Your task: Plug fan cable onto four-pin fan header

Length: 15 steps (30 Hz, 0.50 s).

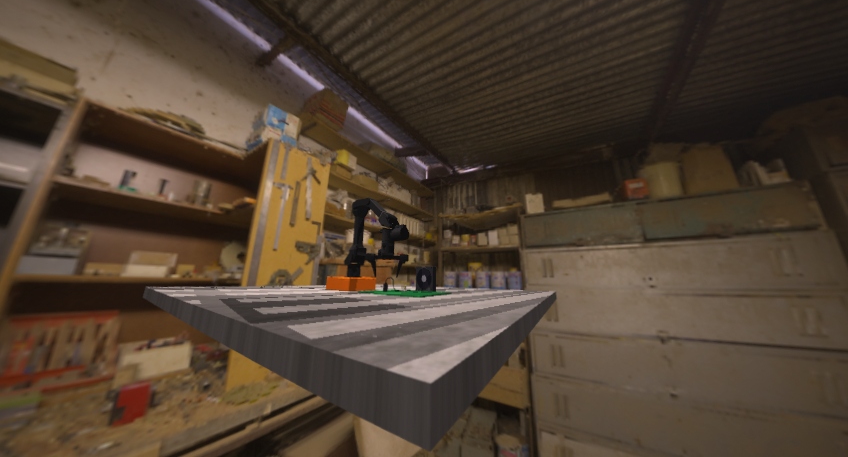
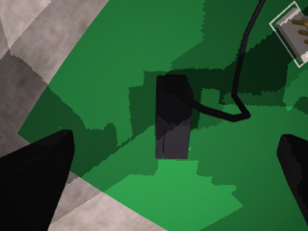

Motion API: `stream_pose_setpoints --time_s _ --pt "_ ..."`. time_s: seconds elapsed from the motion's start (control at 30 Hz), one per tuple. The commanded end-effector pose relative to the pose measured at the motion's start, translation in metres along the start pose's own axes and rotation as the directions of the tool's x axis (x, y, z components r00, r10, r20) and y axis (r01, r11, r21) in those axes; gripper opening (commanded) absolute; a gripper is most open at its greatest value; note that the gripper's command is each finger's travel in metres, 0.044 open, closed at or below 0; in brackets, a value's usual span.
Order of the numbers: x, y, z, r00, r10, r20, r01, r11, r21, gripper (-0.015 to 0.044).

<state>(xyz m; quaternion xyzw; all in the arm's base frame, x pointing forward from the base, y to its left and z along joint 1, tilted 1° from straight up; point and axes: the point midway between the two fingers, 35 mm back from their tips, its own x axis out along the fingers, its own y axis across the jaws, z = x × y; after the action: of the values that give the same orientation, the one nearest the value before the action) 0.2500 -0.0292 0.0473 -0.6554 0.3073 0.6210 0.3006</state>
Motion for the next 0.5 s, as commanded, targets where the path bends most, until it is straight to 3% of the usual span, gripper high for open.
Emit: stream_pose_setpoints --time_s 0.0,0.47 --pt "0.006 0.0 0.001 1.0 -0.002 0.007 0.002 1.0 -0.004 0.044" --pt "0.029 0.0 0.001 1.0 -0.002 0.007 0.002 1.0 -0.004 0.044"
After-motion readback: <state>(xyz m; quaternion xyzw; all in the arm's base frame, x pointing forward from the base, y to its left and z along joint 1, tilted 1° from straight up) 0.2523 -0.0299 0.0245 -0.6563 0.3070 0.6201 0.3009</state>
